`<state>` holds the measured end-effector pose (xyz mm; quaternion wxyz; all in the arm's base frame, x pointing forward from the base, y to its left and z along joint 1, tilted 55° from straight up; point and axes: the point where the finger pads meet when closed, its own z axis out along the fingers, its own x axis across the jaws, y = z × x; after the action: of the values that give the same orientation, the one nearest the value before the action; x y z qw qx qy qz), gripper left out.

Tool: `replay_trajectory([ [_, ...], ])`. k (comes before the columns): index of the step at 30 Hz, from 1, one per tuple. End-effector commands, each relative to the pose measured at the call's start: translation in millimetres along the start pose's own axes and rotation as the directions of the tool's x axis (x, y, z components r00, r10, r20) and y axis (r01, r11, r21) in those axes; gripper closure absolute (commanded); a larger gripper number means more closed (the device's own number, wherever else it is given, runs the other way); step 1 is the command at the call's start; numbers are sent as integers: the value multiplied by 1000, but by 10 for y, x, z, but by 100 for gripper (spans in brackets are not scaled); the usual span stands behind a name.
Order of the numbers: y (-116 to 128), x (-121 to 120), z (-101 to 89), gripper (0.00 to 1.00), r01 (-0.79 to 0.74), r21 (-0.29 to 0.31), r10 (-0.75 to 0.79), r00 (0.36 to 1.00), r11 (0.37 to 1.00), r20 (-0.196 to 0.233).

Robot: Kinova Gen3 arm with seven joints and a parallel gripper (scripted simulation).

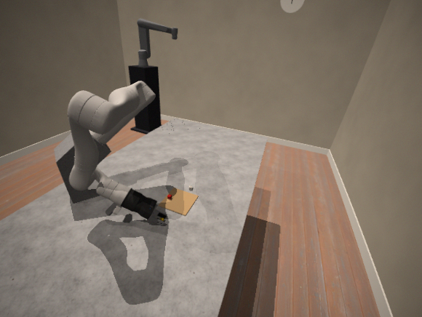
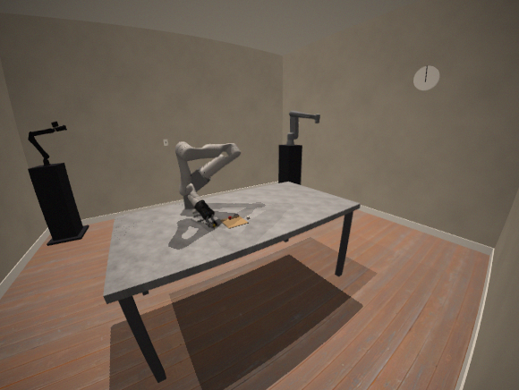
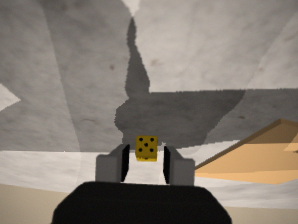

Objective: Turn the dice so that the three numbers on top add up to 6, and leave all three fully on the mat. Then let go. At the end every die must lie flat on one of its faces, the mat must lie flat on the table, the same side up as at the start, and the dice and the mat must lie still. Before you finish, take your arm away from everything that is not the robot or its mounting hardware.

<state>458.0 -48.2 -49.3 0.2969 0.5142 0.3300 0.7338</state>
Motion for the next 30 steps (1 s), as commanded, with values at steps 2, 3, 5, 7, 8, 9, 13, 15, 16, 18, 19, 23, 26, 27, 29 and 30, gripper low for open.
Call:
replay_trajectory([
  [2,7,-5,0,36,1,-1,-1,1000,1000,0],
  [3,7,-5,0,36,1,-1,-1,1000,1000,0],
  [5,7,-5,0,36,1,-1,-1,1000,1000,0],
  [7,7,-5,0,36,1,-1,-1,1000,1000,0],
  [8,7,-5,0,36,1,-1,-1,1000,1000,0],
  [9,7,-5,0,36,1,-1,-1,1000,1000,0],
  [13,7,-5,0,36,1,-1,-1,1000,1000,0],
  [15,7,-5,0,36,1,-1,-1,1000,1000,0],
  [16,7,-5,0,36,1,-1,-1,1000,1000,0],
  [18,7,-5,0,36,1,-1,-1,1000,1000,0],
  [19,7,-5,0,36,1,-1,-1,1000,1000,0],
  [23,7,-5,0,36,1,-1,-1,1000,1000,0],
  [26,7,-5,-9,36,1,-1,-1,1000,1000,0],
  [27,7,-5,-18,36,1,-1,-1,1000,1000,0],
  [29,7,-5,-18,36,1,-1,-1,1000,1000,0],
  [30,7,-5,-33,36,1,-1,-1,1000,1000,0],
])
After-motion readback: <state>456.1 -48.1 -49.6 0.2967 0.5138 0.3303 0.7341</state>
